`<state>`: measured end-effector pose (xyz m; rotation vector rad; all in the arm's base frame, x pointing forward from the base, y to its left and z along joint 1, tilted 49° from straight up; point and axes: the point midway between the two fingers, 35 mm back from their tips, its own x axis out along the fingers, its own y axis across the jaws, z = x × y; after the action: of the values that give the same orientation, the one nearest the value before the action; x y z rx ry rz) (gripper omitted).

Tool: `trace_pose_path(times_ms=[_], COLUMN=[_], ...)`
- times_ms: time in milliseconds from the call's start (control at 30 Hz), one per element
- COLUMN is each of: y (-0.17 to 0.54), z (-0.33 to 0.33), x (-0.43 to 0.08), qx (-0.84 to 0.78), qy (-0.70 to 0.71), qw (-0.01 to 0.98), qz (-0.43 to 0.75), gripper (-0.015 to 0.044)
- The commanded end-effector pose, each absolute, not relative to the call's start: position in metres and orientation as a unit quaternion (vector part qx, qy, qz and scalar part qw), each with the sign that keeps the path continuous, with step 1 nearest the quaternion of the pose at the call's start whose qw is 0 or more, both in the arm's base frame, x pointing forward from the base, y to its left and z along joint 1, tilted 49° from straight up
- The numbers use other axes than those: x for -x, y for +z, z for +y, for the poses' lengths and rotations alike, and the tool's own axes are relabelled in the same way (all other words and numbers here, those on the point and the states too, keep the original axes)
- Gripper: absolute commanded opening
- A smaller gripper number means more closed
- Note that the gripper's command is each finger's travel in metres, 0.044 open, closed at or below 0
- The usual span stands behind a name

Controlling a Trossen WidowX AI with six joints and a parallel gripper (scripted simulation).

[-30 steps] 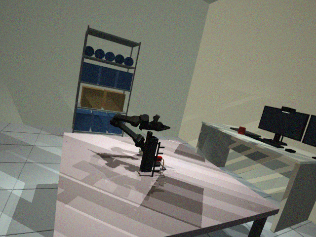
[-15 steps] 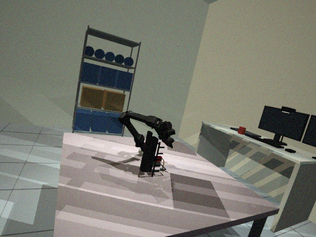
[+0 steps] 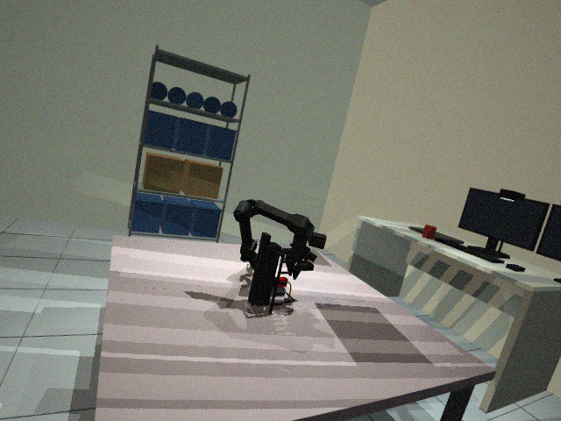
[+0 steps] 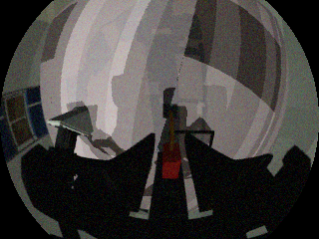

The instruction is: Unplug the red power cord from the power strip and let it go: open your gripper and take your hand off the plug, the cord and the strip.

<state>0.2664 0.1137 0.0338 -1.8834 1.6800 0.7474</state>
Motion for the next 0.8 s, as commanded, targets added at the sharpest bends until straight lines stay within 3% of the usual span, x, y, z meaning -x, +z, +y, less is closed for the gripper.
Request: trace_pose_path(times_ms=[0, 767], y=[0.034, 0.055], z=[0.113, 0.095], x=[-0.27, -0.272], qx=[0.701, 0.701], qy=[0.262, 0.262], qw=[0.238, 0.238], qz=[0.619, 0.619], gripper=[0.016, 0.016])
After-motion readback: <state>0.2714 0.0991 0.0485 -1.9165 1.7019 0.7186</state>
